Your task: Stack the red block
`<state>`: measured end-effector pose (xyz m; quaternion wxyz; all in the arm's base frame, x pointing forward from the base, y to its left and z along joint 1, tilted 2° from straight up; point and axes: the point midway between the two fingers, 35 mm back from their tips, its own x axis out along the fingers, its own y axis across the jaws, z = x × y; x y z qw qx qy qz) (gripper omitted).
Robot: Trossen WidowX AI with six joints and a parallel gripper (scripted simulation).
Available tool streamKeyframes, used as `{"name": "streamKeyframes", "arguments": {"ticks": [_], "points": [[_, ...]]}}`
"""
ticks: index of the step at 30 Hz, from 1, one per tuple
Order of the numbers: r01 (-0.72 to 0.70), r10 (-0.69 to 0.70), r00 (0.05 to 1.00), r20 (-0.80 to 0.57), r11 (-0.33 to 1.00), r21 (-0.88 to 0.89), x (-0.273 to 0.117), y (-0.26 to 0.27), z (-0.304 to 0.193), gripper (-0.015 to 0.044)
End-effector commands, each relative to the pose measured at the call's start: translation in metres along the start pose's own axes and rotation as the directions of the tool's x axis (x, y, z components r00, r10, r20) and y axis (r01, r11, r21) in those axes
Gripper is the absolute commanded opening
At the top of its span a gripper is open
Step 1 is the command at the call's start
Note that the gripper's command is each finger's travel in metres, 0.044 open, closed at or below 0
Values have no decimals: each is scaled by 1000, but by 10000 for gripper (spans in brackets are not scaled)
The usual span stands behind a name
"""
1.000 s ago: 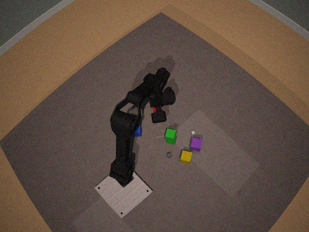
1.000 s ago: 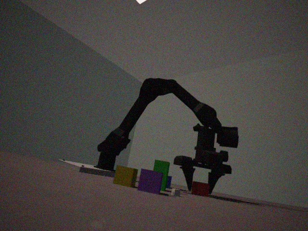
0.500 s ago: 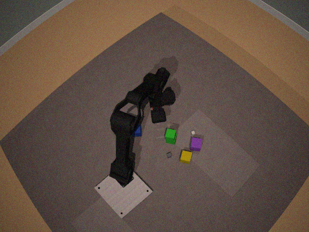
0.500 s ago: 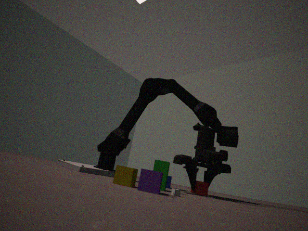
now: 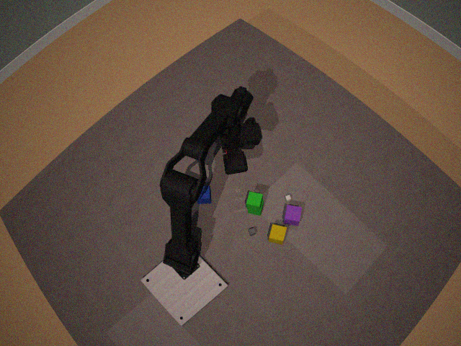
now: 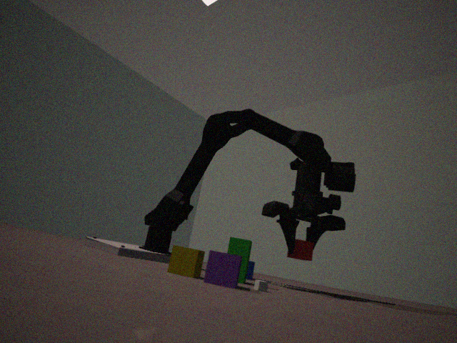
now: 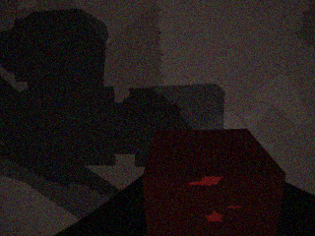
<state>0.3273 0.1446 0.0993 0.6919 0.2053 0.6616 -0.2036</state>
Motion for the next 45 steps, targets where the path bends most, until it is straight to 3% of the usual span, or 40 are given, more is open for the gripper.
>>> {"name": "streamKeyframes", "arguments": {"ticks": [1,9,20,45], "points": [[-7,7,1000,8,1000,3,-23,0,1,0],[-7,7,1000,8,1000,3,-53,0,1,0],[-7,7,1000,8,1000,4,-54,-4,2,0],[7,-7,1000,12,1000,3,-53,-150,37,0]]}}
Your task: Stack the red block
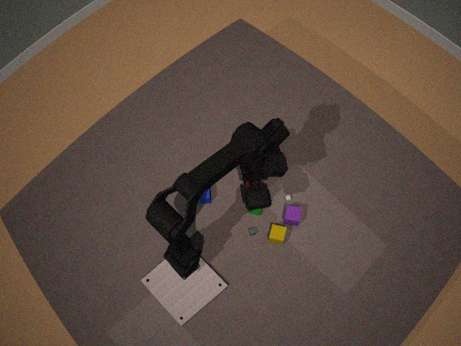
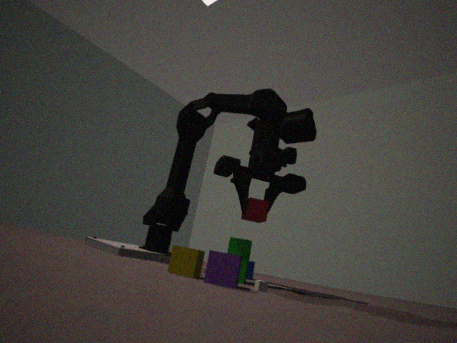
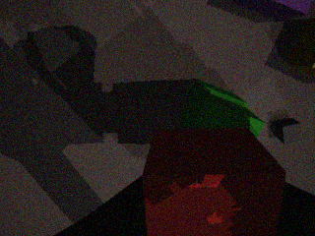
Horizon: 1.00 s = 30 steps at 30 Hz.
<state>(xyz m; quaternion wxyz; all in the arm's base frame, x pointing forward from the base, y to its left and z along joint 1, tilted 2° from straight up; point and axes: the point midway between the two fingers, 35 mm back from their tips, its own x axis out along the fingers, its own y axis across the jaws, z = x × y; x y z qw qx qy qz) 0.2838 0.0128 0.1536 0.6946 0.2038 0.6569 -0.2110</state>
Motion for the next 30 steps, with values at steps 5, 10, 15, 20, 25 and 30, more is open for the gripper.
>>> {"name": "streamKeyframes", "arguments": {"ticks": [5,10,15,20,25,30], "points": [[-2,2,1000,-1,1000,-6,4,-17,-2,0],[-2,2,1000,-2,1000,-6,13,-17,-2,0],[-2,2,1000,-1,1000,-6,25,-17,-2,0],[-2,2,1000,-2,1000,-6,41,-17,-3,0],[-2,2,1000,-2,1000,-6,42,-17,-3,0],[-2,2,1000,-2,1000,-6,42,-17,-3,0]]}}
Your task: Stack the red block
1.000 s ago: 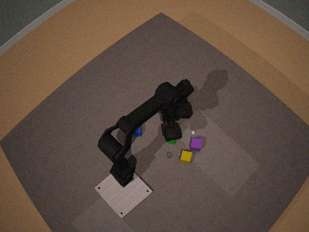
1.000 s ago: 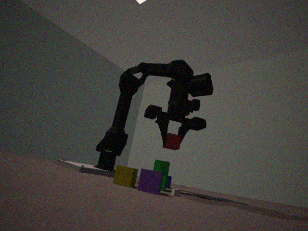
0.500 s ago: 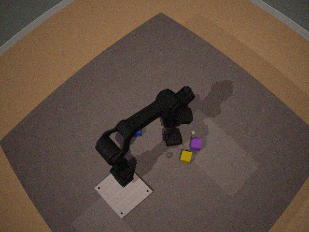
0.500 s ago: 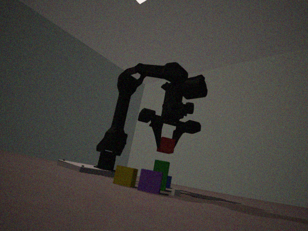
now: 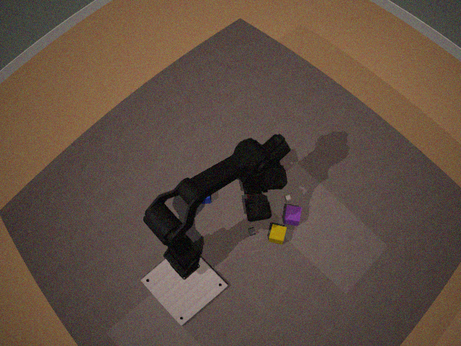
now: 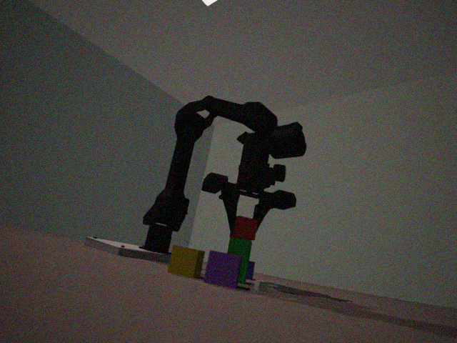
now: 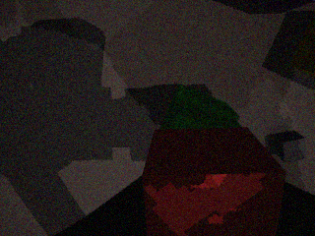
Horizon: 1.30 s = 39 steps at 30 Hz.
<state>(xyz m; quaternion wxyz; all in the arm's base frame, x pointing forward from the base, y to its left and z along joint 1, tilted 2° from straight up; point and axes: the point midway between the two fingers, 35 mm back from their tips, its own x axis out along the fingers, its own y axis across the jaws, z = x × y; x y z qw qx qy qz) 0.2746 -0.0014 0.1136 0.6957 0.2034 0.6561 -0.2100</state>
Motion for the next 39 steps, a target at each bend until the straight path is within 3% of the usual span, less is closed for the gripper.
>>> {"name": "streamKeyframes", "arguments": {"ticks": [1,27,39], "points": [[-1,1,1000,-4,1000,-3,2,0,-1,0],[-1,1,1000,-4,1000,-3,-1,0,-1,0],[2,-2,1000,-2,1000,0,2,0,-1,315]]}}
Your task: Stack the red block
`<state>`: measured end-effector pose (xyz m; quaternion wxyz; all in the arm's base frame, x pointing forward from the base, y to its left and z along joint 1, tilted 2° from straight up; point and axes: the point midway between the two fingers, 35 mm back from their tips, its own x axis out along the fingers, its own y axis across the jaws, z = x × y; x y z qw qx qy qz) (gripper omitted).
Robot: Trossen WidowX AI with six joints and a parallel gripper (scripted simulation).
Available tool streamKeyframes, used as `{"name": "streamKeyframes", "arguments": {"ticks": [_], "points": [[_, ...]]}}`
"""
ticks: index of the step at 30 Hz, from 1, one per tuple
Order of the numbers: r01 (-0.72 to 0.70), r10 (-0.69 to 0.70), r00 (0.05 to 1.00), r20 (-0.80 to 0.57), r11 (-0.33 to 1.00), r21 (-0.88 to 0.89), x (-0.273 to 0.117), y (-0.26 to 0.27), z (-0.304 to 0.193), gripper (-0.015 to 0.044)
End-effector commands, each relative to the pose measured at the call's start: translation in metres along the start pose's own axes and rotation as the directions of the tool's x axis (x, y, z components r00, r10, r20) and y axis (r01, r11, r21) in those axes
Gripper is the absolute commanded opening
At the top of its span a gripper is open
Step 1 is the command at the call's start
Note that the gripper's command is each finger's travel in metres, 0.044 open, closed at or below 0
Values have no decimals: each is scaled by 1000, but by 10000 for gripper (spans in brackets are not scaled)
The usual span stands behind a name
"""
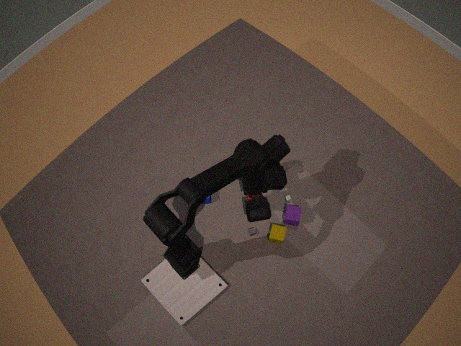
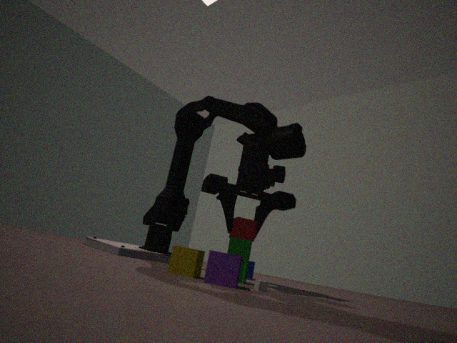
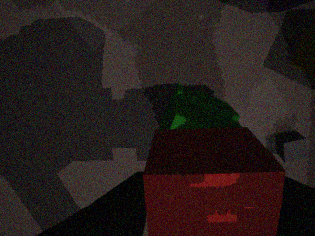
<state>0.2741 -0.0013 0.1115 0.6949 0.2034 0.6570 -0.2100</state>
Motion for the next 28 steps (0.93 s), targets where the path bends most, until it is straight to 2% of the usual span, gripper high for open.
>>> {"name": "streamKeyframes", "arguments": {"ticks": [1,5,28], "points": [[1,-1,1000,0,1000,0,0,0,0,341],[1,-1,1000,0,1000,0,0,0,0,440],[1,-1,1000,0,1000,0,0,0,0,440]]}}
